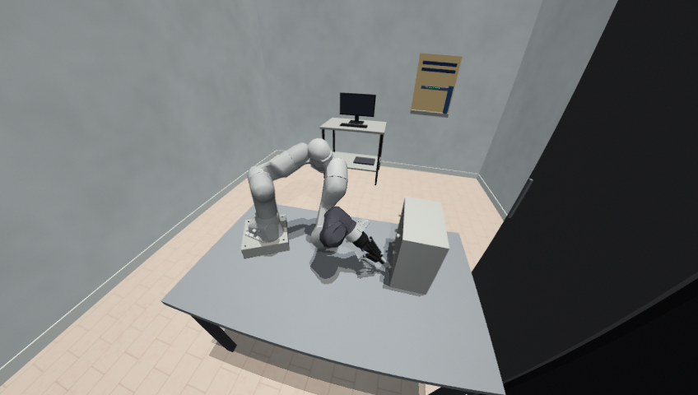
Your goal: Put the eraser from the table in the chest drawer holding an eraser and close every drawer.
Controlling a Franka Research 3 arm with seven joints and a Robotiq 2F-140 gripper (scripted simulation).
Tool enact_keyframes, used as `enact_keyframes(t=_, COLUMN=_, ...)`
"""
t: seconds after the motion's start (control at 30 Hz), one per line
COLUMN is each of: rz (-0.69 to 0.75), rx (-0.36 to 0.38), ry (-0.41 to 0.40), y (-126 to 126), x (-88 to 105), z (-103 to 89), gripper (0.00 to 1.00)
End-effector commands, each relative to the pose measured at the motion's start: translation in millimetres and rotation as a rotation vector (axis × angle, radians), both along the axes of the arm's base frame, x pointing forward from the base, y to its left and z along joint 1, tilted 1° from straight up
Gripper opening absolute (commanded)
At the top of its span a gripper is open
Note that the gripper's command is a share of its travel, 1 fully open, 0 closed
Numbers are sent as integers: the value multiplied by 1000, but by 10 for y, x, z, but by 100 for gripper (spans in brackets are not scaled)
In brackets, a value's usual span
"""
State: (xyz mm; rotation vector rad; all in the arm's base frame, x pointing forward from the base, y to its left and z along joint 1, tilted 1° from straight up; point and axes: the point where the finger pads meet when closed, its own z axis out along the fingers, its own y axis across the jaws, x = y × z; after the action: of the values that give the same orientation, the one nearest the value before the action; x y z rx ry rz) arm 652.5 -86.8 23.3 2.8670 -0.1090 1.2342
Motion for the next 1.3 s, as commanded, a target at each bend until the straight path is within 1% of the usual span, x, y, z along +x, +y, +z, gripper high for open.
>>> enact_keyframes(t=0.0, rz=-4, rx=2, ry=7, y=1, x=-11, z=-29, gripper=0)
enact_keyframes(t=0.9, rz=-4, rx=2, ry=7, y=1, x=-17, z=-29, gripper=0)
enact_keyframes(t=1.0, rz=-4, rx=2, ry=7, y=6, x=-76, z=-30, gripper=0)
enact_keyframes(t=1.07, rz=-4, rx=2, ry=7, y=6, x=-76, z=-30, gripper=0)
enact_keyframes(t=1.27, rz=-4, rx=2, ry=7, y=27, x=-356, z=-36, gripper=0)
